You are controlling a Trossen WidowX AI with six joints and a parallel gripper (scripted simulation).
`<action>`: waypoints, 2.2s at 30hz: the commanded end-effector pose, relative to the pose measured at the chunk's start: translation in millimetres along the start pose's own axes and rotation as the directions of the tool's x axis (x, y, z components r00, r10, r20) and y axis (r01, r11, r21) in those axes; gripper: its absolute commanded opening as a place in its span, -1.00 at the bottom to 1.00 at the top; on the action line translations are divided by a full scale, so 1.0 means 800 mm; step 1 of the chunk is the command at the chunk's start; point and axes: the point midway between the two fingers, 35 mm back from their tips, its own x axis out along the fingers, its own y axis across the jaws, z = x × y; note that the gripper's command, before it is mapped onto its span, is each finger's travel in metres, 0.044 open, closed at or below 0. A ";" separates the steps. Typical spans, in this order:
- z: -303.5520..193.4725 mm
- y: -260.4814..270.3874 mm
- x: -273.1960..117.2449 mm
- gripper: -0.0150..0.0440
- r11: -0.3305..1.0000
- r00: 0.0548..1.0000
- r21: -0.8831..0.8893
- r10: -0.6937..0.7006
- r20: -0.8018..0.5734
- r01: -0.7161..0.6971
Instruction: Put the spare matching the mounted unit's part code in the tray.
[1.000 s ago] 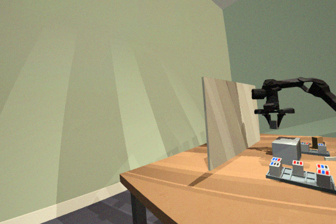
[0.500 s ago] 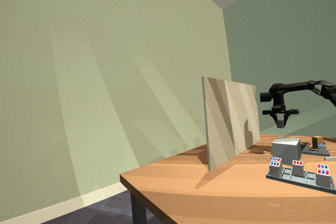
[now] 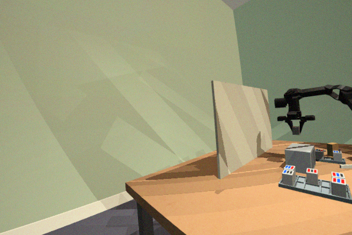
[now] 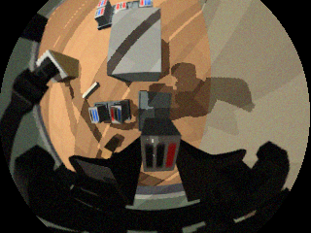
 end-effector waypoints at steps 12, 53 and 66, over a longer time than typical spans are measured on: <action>0.000 -0.003 0.016 -0.49 1.000 1.000 -0.004 -0.002 -0.002 0.002; 0.001 -0.007 0.057 -0.49 1.000 1.000 -0.003 -0.003 0.001 0.003; 0.001 -0.008 0.071 -0.49 1.000 1.000 -0.003 -0.003 0.001 0.003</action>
